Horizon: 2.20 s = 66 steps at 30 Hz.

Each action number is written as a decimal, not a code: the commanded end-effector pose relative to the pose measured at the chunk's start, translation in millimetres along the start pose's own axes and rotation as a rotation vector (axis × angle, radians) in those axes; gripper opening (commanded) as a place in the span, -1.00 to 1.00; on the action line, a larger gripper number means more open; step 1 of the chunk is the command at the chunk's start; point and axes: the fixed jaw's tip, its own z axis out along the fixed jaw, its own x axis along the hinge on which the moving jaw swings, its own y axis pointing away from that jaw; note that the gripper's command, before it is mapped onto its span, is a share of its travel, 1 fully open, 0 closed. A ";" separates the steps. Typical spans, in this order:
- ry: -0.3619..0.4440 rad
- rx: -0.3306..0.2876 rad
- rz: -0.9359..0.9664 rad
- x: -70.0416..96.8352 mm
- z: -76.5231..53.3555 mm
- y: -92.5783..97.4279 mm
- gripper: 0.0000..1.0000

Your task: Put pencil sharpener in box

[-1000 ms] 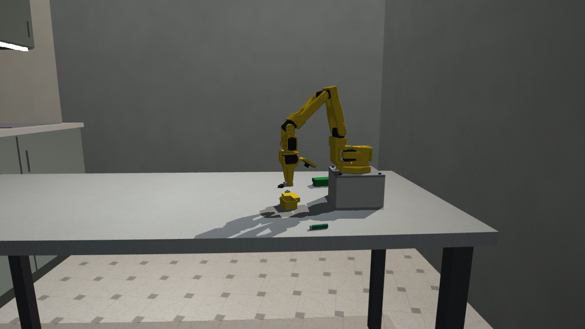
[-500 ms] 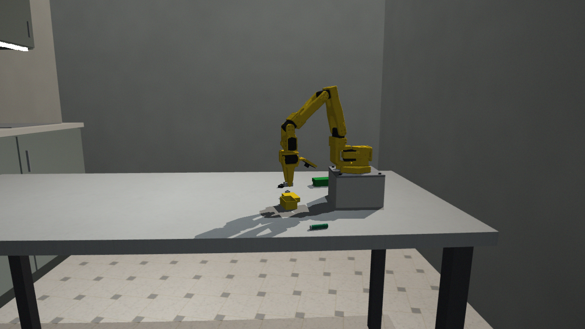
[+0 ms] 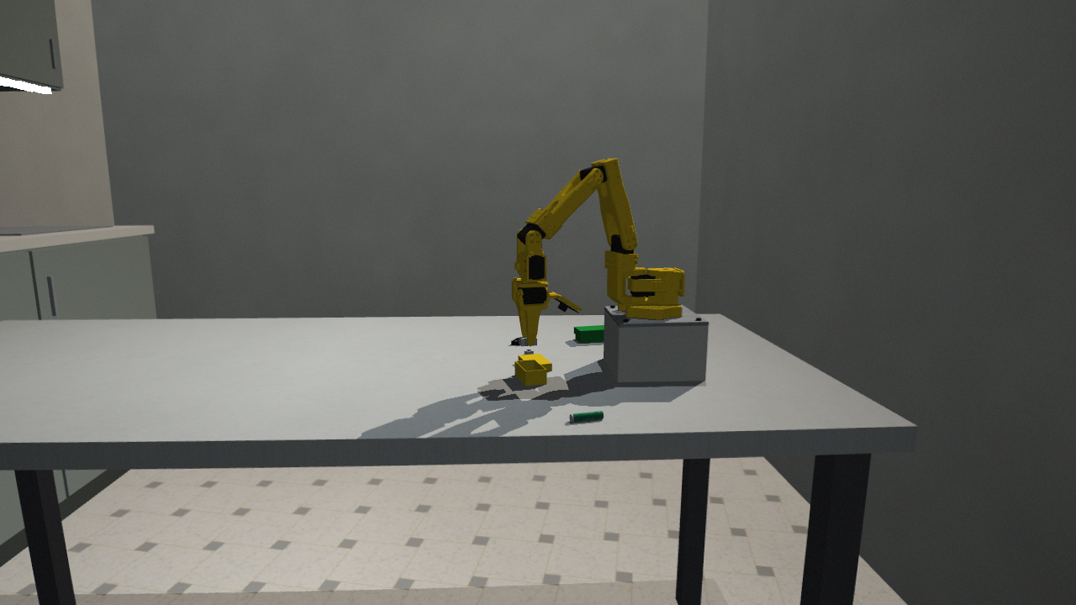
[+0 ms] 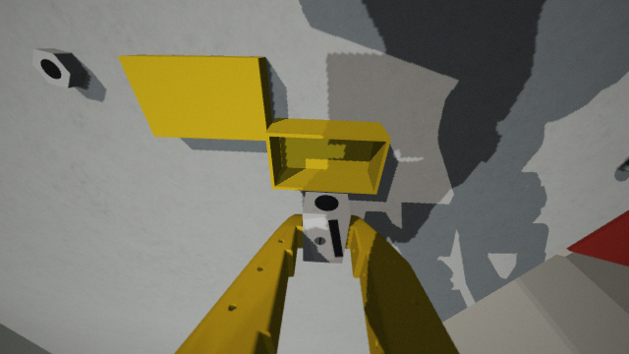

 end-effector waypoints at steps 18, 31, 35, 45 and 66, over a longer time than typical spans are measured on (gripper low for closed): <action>-0.003 0.001 0.000 -0.8 21.5 -1.9 -0.88; -0.003 0.001 0.000 -1.0 23.3 -1.8 -0.88; -0.003 0.001 0.000 -0.9 23.3 -1.0 -0.88; -0.003 0.001 0.000 -0.9 23.3 1.0 -0.88; -0.003 0.001 0.000 -0.8 23.3 3.9 -0.88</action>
